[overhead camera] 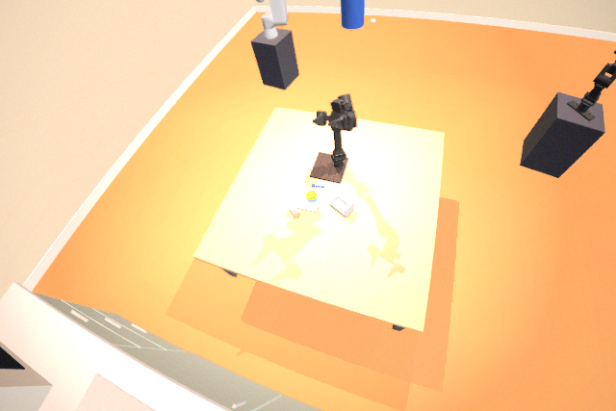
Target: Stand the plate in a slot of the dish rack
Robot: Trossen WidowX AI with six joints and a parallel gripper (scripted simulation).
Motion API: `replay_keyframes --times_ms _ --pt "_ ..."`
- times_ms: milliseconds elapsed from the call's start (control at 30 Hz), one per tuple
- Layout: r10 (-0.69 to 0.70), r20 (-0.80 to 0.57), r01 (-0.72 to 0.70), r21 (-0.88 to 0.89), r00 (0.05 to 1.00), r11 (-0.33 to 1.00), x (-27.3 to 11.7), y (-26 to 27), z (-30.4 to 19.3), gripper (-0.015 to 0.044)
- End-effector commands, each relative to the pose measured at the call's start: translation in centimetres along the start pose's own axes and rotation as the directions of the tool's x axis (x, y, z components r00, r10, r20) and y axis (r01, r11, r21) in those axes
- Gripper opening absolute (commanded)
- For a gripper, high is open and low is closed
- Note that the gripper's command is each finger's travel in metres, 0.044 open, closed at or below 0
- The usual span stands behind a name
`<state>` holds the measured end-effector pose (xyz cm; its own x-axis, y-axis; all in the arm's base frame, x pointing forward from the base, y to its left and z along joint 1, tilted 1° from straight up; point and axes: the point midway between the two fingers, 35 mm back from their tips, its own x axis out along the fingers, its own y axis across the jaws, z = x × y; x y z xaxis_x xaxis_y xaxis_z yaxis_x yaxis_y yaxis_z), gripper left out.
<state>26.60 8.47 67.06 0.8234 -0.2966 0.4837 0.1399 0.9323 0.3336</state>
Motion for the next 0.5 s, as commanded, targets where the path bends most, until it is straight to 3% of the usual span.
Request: replay_keyframes --times_ms 0,467 --pt "0.017 -0.023 -0.018 -0.067 1.000 0.998 0.7 0.4 -2.0 0.0400" --pt "0.040 -0.183 -0.102 -0.347 0.982 0.932 3.0 0.0 -11.1 0.0400"
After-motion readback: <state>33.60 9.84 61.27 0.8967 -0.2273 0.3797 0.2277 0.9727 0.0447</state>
